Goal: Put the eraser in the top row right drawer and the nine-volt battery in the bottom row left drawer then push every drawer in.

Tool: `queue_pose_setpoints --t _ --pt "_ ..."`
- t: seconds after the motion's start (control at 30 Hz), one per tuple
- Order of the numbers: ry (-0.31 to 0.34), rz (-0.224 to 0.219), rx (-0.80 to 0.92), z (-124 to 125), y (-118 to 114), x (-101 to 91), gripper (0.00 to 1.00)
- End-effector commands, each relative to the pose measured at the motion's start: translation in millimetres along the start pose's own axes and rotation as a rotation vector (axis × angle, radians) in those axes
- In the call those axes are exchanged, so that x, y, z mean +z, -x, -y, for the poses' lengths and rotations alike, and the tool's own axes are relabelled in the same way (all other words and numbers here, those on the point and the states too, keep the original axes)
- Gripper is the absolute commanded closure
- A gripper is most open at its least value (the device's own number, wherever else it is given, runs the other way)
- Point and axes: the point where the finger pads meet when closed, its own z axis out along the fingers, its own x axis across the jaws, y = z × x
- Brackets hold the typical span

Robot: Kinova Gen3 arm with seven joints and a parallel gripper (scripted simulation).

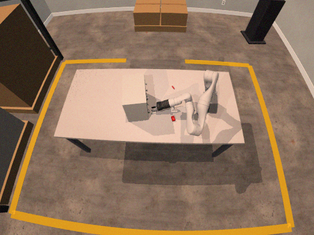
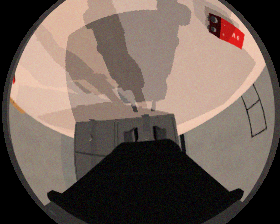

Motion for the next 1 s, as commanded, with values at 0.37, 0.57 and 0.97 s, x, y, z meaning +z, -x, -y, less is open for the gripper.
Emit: queue_pose_setpoints --t 0.37,0.57,0.97 --pt "-0.005 -0.005 0.002 1 -3 5.2 0.33" --pt "-0.005 -0.005 0.002 -2 -3 13.6 0.33" --pt "-0.005 -0.005 0.002 -8 -3 29.3 0.33"
